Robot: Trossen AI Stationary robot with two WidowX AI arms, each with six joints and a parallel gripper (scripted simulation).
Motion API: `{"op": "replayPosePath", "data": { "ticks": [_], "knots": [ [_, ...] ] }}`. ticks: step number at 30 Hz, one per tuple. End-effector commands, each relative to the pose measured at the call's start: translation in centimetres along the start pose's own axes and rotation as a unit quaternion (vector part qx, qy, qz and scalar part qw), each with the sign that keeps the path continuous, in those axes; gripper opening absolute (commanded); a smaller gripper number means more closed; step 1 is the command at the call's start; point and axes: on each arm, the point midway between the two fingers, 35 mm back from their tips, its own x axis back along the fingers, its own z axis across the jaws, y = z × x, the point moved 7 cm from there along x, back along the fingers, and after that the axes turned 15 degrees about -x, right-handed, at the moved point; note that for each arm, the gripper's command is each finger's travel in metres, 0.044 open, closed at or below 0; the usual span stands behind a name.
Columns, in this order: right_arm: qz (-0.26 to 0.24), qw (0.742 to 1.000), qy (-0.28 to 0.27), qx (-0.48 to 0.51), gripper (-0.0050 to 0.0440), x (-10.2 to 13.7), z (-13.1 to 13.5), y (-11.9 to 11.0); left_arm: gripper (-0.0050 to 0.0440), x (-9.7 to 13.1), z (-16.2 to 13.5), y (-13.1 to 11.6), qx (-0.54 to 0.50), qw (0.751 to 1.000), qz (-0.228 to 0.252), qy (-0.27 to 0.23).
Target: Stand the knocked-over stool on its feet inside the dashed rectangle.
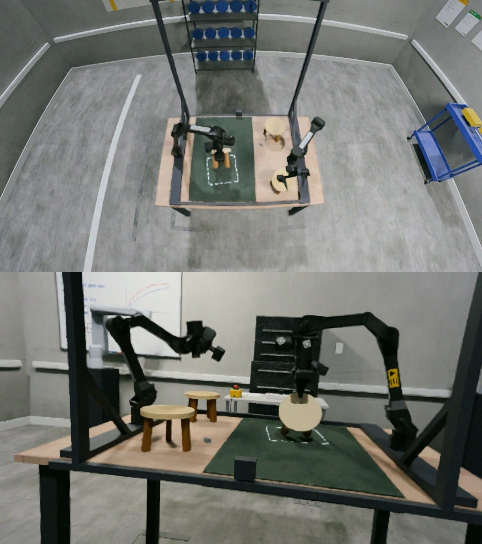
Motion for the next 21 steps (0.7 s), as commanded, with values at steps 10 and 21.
{"op": "replayPosePath", "data": {
  "ticks": [10,21],
  "knots": [
    [0.015,1.000,0.007,-0.004,0.0180,0.7,2.5,-0.8,0.0400,0.1,0.8,0.7,0.015,1.000,-0.012,0.008],
    [0.015,1.000,0.007,-0.009,0.0206,0.7,2.5,-0.8,0.0400,0.1,0.8,0.7,0.015,1.000,-0.012,0.008]
  ]
}}
